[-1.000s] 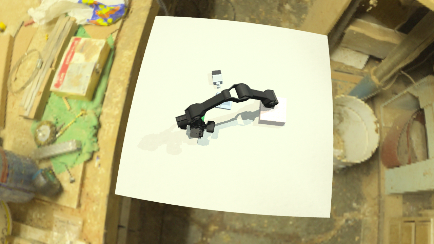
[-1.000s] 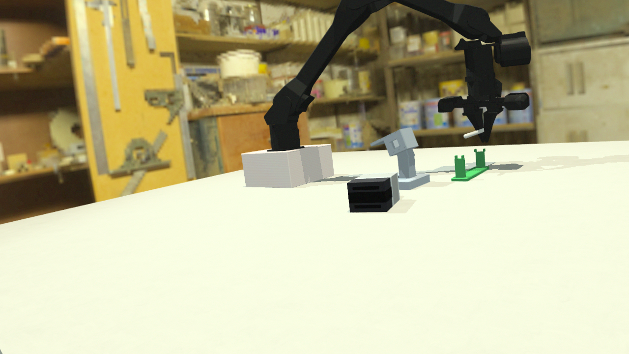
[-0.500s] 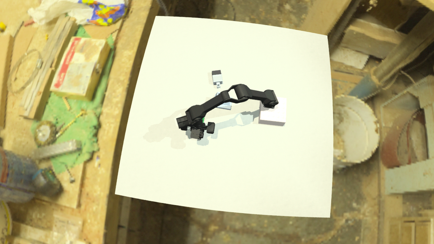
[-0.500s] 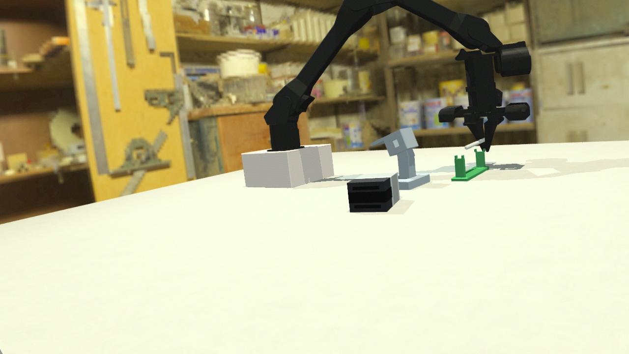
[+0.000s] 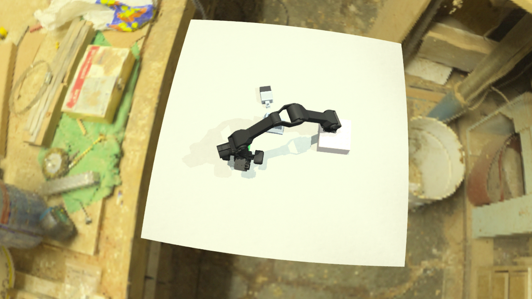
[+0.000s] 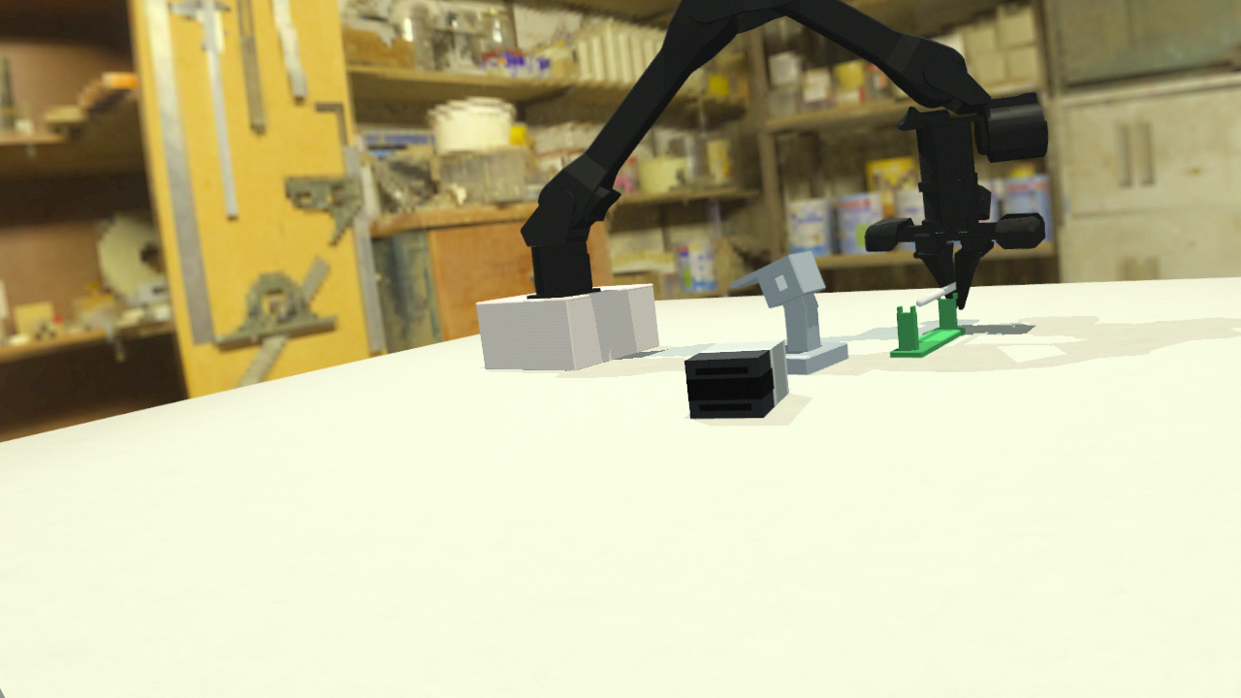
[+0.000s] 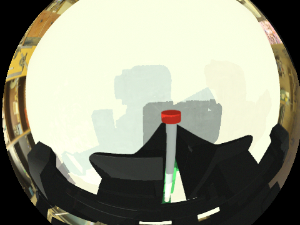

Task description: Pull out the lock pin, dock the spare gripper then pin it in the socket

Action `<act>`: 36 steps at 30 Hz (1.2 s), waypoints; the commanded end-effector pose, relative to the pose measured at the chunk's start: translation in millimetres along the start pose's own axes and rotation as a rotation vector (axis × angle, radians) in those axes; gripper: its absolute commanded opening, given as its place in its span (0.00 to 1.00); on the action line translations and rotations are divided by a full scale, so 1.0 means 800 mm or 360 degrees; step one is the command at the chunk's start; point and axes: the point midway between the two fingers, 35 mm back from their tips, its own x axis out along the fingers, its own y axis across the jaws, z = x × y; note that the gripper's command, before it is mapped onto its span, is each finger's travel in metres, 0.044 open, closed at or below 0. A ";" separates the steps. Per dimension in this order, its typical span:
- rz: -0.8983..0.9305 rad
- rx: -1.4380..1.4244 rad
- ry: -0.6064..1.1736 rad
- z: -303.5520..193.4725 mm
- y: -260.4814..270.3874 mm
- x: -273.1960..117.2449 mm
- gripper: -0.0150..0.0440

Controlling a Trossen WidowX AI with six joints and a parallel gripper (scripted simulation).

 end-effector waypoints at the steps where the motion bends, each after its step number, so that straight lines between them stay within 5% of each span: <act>1: 0.0000 -0.0004 0.0000 0.000 0.000 0.001 0.25; 4: 0.0000 -0.0004 0.0000 0.000 0.000 0.001 0.25; 12: 0.0001 0.0000 0.0000 0.000 0.000 0.000 0.59; 36: 0.0027 0.0004 0.0013 0.006 0.009 -0.060 0.59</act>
